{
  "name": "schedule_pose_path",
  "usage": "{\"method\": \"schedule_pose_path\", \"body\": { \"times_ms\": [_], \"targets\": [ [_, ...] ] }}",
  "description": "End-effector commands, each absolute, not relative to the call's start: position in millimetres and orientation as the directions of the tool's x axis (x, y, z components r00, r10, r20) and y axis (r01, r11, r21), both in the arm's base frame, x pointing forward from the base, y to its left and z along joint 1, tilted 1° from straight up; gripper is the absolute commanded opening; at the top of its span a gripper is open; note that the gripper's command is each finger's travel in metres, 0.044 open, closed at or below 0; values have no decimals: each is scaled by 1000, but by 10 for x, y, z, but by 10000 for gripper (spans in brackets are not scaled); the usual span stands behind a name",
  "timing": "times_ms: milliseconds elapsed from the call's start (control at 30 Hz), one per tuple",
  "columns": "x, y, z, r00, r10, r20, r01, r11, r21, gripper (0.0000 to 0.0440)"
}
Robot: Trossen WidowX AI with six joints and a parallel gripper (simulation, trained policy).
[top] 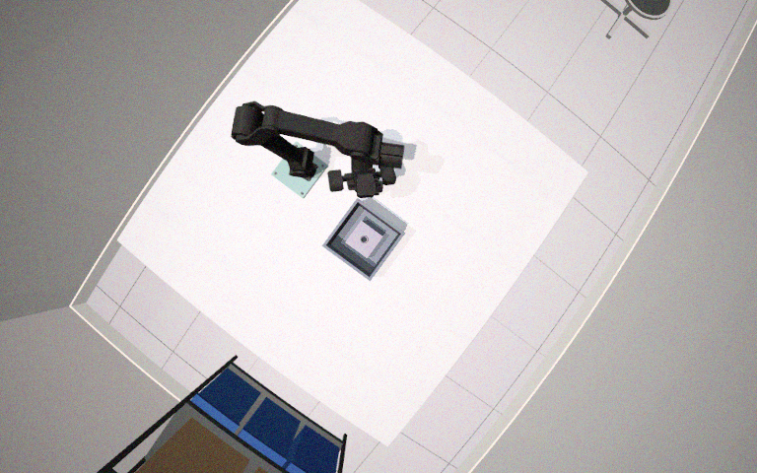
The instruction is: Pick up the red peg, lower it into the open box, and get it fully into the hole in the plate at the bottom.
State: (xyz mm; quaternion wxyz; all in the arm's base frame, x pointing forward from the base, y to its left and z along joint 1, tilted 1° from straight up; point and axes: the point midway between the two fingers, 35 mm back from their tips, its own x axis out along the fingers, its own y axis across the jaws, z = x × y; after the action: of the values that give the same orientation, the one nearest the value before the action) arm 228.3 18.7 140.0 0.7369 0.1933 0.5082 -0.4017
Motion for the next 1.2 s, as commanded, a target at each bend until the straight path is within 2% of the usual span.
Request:
{"method": "schedule_pose_path", "body": {
  "times_ms": [0,567,1167],
  "targets": [
    [2361,22,1509,176,-415,-893,822,561,-99,0],
    [2732,-625,1438,171,-444,-879,889,453,-57,0],
    [3005,-1074,1087,175,-371,-912,835,547,-62,0]
  ]
}}
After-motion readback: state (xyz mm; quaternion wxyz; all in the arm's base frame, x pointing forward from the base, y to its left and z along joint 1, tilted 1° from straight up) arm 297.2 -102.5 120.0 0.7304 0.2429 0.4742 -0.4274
